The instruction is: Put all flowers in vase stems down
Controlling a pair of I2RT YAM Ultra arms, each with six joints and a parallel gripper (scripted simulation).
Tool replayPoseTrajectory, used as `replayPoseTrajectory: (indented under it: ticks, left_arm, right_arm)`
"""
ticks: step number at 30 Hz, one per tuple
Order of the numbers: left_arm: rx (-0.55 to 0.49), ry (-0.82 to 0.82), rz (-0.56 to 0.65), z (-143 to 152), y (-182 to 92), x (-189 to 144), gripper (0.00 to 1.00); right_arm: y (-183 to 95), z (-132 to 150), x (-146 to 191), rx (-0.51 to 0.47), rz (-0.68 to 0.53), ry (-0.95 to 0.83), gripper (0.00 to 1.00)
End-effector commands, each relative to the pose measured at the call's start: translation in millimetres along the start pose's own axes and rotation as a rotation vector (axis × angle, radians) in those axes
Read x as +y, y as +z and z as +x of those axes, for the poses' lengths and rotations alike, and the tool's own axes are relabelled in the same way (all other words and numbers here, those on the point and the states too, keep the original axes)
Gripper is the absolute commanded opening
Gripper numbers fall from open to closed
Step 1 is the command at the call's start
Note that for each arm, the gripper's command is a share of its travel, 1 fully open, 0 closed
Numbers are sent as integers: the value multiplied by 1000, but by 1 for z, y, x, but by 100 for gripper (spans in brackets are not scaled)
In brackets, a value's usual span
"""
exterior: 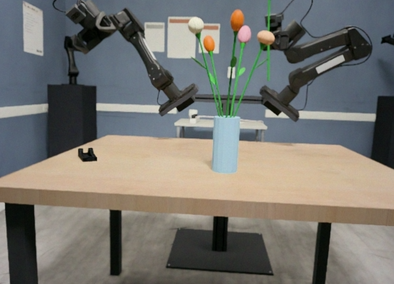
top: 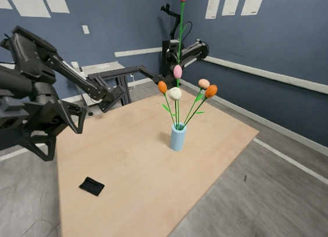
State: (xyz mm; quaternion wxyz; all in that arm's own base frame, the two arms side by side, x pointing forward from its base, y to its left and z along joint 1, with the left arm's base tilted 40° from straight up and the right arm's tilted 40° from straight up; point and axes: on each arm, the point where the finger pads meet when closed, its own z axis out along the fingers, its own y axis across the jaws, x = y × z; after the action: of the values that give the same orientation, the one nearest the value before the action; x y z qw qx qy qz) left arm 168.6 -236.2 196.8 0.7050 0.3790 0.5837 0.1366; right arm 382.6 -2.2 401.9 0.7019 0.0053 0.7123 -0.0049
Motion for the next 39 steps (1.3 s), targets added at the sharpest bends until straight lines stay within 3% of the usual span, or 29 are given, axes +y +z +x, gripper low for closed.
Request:
replayPoseTrajectory:
  ticks: [1,11,23,26,32,39]
  left_arm:
    - [-52,-81,-19,-27,2,2,0]
    - [-49,-80,-21,-27,4,3,0]
    - [-49,-82,-20,-27,4,2,0]
    - [-49,-82,-20,-27,4,2,0]
    - [-49,-82,-20,-27,4,2,0]
    - [-49,-82,-20,-27,4,2,0]
  right_arm:
    - [3,1,2,-4,-17,2,100]
    - [3,1,2,-4,-17,2,100]
    - [3,1,2,-4,-17,2,70]
    - [3,1,2,-4,-17,2,70]
    - [-9,-29,2,-25,-17,2,70]
    - [-52,-97,2,-41,-17,1,70]
